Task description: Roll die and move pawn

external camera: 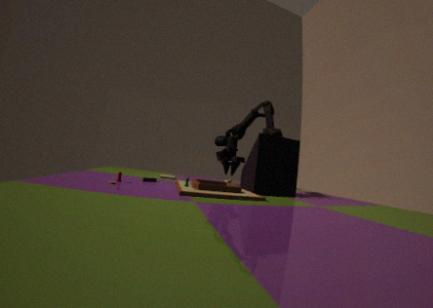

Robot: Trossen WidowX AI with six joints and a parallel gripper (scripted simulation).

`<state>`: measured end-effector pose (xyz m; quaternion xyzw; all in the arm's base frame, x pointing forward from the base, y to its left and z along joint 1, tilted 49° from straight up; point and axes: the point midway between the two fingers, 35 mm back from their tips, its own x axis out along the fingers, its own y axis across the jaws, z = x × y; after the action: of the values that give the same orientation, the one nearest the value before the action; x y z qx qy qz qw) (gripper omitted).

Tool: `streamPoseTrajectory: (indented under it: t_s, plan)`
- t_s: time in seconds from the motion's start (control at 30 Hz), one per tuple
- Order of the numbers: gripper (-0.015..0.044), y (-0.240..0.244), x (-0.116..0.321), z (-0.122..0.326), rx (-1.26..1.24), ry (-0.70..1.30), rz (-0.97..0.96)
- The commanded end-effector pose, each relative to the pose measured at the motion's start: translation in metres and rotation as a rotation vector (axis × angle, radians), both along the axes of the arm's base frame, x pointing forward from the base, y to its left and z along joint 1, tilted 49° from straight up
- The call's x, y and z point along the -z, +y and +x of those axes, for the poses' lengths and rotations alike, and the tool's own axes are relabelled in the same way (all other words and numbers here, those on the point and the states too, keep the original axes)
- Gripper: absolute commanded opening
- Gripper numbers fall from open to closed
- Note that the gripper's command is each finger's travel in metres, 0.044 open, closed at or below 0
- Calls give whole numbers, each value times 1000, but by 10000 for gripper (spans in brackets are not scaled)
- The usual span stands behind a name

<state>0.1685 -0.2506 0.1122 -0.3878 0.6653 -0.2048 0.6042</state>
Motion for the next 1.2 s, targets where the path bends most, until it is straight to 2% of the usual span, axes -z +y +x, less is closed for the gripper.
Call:
streamPoseTrajectory:
  t_s: [0.0,1.17]
  plan:
    - [275,6,3,0,-60,62,-3]
    - [275,-33,36,2,-60,64,-4]
